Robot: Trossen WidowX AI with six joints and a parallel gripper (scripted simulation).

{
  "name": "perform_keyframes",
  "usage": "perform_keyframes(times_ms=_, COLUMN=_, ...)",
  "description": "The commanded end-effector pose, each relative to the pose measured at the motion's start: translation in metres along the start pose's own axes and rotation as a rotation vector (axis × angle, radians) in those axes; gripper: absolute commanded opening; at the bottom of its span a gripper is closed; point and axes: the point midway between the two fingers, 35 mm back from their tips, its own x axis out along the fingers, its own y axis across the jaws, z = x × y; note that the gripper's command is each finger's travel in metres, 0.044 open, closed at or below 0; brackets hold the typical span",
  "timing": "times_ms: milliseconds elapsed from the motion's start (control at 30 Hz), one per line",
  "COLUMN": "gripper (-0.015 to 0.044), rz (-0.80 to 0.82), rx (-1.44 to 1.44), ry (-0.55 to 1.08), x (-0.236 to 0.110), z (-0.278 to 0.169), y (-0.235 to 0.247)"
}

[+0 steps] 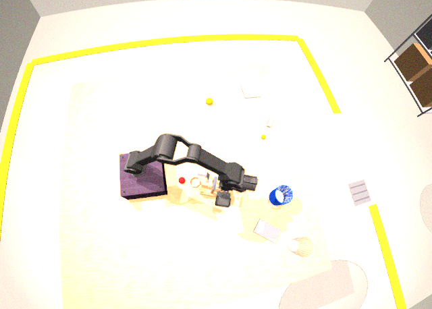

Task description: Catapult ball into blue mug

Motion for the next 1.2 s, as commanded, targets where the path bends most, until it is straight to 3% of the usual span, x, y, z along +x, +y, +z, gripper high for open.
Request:
perform_keyframes(times_ms=0, gripper=0.0, rz=-0.001, rx=-0.001, ry=-0.004, x=0.005, z=0.0, y=0.0)
perform_keyframes(times_ms=500, gripper=0.0, rz=0.0, rx=-0.001, ry=0.001, x=0.016, z=-0.001, y=0.0)
perform_keyframes(times_ms=1000, gripper=0.0394, rz=0.0, rx=-0.001, ry=0.001, x=0.014, z=0.0, y=0.0)
perform_keyframes(times_ms=1067, gripper=0.044, rz=0.0, rx=-0.001, ry=0.0, x=-0.007, z=0.002, y=0.0)
perform_keyframes(times_ms=1167, gripper=0.044, rz=0.0, rx=-0.001, ry=-0.001, x=-0.06, z=0.001, y=0.0)
